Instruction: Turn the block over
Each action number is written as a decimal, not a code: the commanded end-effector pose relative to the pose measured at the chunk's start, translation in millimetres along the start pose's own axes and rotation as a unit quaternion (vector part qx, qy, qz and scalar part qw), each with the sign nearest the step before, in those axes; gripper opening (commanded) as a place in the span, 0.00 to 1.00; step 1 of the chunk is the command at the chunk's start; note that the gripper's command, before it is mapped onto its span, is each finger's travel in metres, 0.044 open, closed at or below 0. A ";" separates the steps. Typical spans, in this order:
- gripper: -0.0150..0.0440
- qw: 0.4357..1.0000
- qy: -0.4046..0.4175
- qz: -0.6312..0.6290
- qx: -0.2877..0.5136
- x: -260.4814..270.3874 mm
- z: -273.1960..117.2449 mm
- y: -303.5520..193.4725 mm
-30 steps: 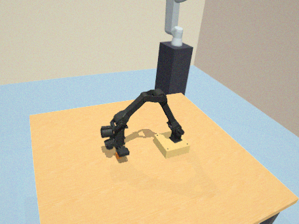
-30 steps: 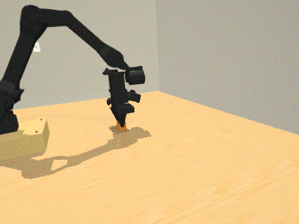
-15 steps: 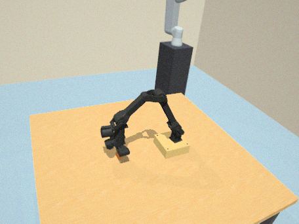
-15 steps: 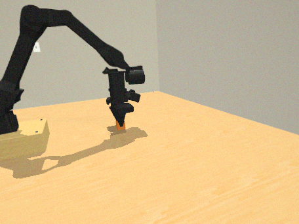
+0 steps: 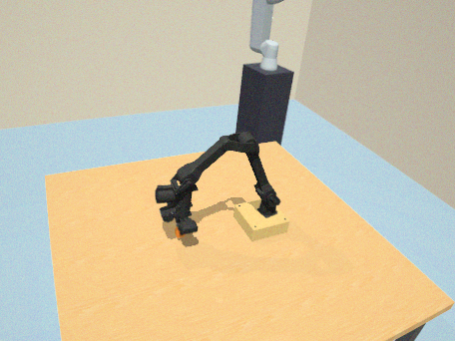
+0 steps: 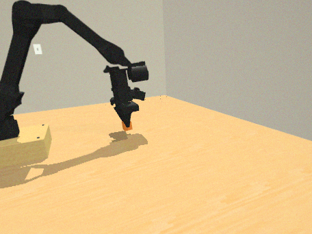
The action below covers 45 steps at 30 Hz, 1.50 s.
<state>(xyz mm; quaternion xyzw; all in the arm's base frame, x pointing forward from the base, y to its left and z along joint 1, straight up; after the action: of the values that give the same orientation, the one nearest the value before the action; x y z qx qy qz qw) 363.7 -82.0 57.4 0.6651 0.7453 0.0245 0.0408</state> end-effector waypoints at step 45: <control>0.25 0.950 -0.078 0.006 -0.302 4.2 35.3 -19.4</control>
<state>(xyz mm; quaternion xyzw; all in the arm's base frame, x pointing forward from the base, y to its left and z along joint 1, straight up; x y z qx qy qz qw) 347.2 -80.6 26.2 0.6282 0.7012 0.1830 0.2833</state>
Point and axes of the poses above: the point midway between the two fingers, 35 mm back from their tips, its own z axis out along the fingers, its own x axis across the jaws, y = z × x, the point moved 4 cm from there along -z, back along the fingers, and after that the axes turned 15 degrees about -z, right-handed, at the moved point
